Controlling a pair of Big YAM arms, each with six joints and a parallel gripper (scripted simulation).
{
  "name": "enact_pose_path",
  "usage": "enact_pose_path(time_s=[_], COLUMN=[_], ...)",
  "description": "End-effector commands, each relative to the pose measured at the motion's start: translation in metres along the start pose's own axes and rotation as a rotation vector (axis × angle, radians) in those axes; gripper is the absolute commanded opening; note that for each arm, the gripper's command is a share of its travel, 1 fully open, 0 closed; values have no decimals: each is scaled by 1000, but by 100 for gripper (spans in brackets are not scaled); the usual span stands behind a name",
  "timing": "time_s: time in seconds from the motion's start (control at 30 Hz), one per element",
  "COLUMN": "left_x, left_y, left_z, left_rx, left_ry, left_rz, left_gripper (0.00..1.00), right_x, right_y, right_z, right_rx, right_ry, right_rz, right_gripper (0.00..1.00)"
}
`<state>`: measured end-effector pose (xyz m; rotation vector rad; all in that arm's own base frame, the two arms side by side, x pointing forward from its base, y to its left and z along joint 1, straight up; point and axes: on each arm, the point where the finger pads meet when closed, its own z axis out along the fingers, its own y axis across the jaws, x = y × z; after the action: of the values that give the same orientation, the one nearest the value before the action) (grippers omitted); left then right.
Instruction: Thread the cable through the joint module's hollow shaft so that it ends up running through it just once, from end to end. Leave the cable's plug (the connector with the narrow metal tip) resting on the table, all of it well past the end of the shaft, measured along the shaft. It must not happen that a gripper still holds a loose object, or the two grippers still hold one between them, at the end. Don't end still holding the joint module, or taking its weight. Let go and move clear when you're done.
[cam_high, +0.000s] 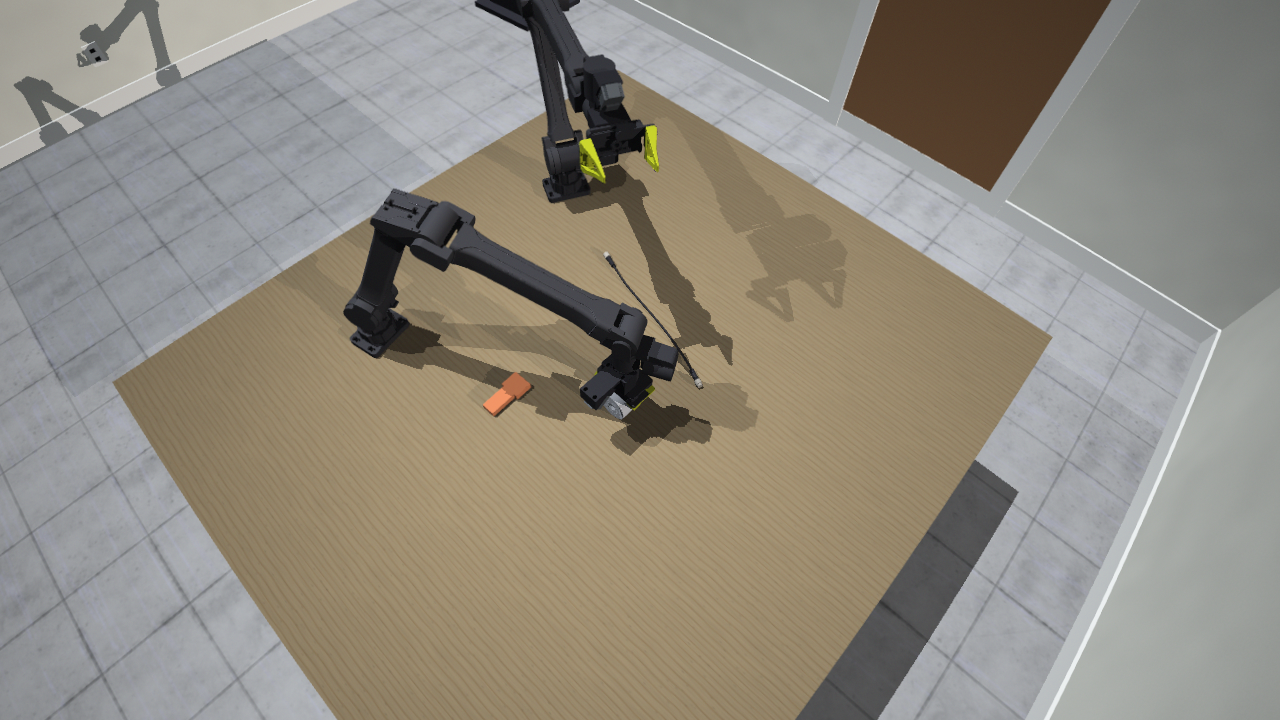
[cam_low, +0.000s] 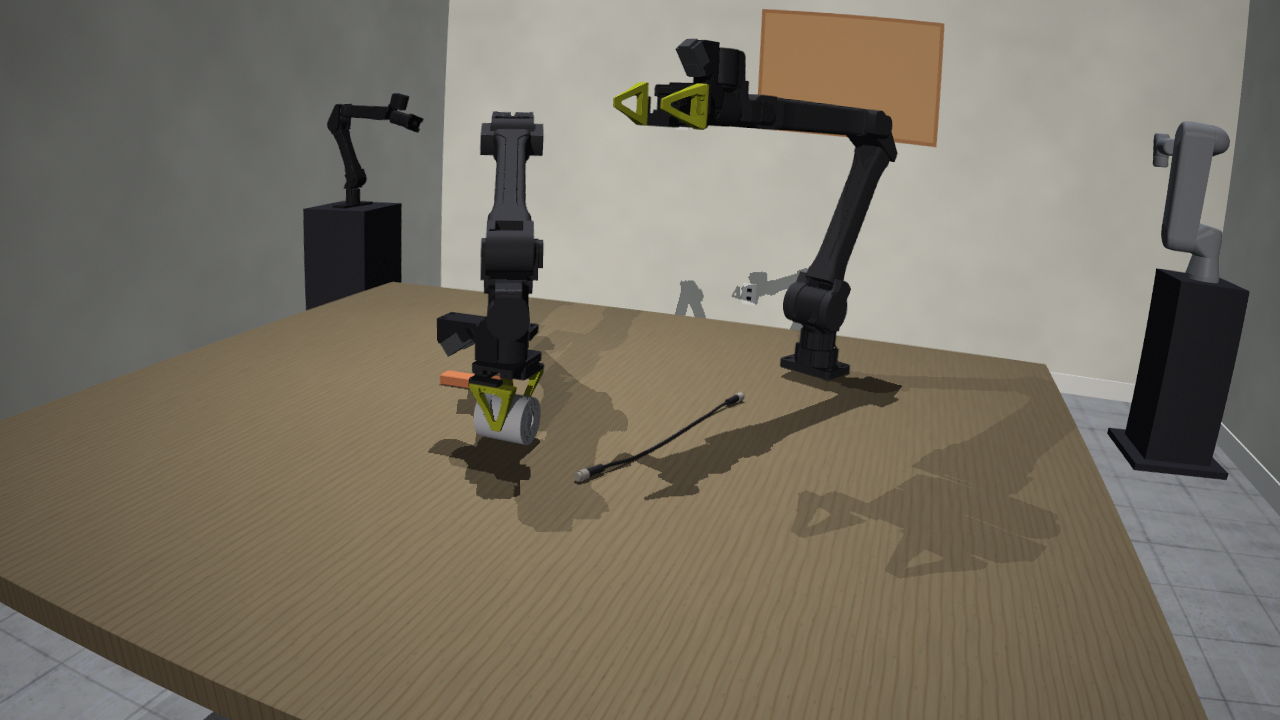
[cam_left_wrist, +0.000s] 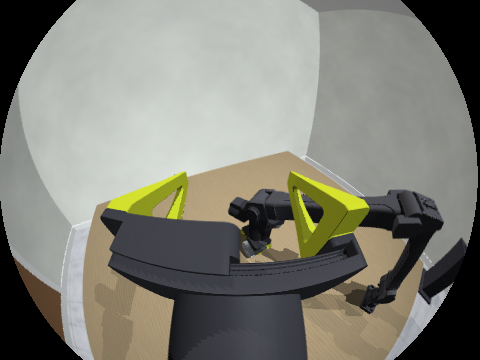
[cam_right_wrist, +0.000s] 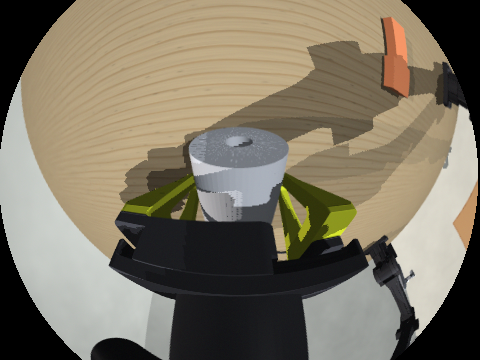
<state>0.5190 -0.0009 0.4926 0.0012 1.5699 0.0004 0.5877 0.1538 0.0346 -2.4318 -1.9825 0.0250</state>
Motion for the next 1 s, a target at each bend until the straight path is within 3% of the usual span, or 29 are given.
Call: enact_pose_path(time_s=[0.0, 0.7, 0.73, 0.93, 0.97], left_x=[-10, -10, -10, -10, -10], left_y=[7, 7, 7, 7, 7], left_z=[4, 4, 4, 4, 4], left_rx=[-10, -10, -10, -10, -10], left_ry=[-12, -12, -12, -12, -12], left_rz=[-9, -9, -9, -9, -9], left_gripper=[100, 100, 100, 100, 100], right_x=[21, 24, 25, 23, 18], right_y=[35, 35, 35, 31, 28], right_z=[-75, -76, -76, -68, -37], right_rx=[-155, -159, -158, -133, -85], right_ry=[79, 84, 85, 71, 47], right_rz=[-8, -15, -15, -17, -9], right_gripper=[70, 70, 96, 96, 96])
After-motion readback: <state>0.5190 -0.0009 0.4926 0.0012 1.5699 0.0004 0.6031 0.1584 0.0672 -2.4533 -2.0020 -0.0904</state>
